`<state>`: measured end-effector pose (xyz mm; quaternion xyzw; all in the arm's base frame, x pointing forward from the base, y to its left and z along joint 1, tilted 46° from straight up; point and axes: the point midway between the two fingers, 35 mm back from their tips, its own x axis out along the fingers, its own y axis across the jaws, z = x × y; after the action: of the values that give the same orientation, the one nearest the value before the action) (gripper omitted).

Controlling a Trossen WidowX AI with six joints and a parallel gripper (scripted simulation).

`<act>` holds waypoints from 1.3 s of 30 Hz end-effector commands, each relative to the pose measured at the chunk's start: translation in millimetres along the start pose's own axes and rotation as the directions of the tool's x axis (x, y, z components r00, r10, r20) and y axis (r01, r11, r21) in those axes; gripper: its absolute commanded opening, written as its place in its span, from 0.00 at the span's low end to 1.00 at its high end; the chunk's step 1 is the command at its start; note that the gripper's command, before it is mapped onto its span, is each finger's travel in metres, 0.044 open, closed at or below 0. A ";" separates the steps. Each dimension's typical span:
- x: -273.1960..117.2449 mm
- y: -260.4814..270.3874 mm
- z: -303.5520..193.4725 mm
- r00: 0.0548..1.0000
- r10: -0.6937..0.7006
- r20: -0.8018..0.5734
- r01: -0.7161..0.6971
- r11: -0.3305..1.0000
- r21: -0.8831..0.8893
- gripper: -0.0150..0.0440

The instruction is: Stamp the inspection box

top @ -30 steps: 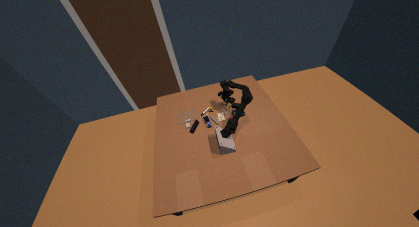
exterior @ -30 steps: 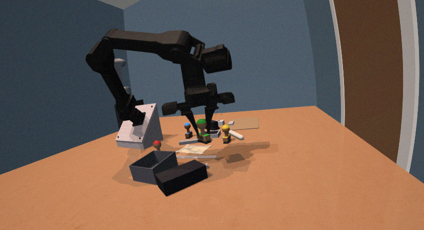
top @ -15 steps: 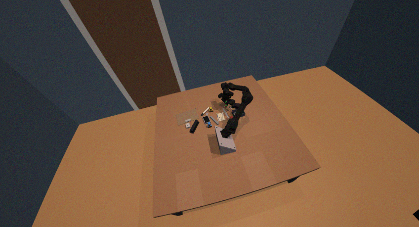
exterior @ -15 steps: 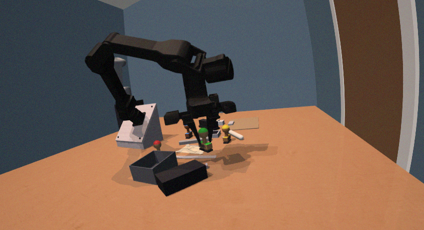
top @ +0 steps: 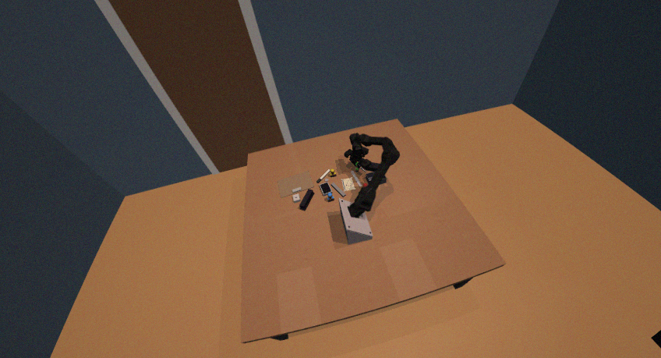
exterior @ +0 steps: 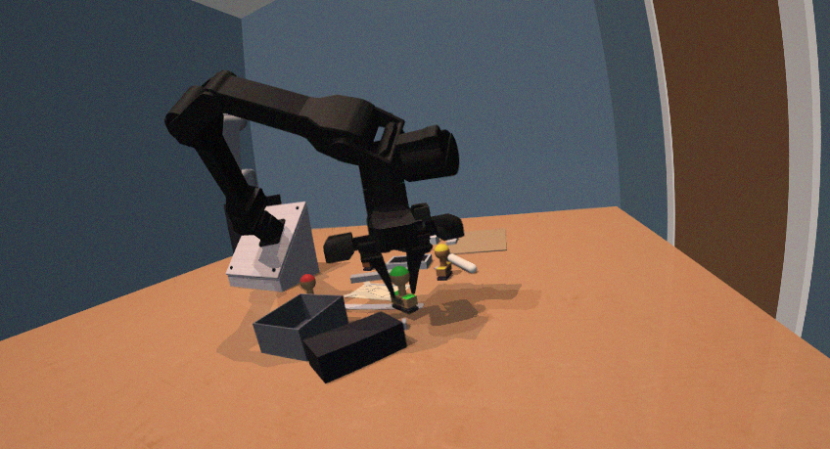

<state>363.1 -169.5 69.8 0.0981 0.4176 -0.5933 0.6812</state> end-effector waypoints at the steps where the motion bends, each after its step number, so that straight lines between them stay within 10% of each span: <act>1: 8.0 -2.5 -1.7 1.000 -0.008 -0.001 0.008 1.000 -0.008 0.25; 7: 11.9 -3.1 -1.8 1.000 -0.008 -0.001 0.008 1.000 -0.008 0.25; 17: 9.1 -1.7 -0.4 1.000 -0.003 0.000 0.003 1.000 0.000 0.70; 28: -104.8 1.1 0.1 1.000 -0.006 -0.006 0.006 1.000 -0.009 0.70; 39: -107.5 0.7 0.0 1.000 -0.006 -0.006 0.006 1.000 -0.009 0.70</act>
<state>369.0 -91.5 142.1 0.0907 0.4239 -0.5918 0.6796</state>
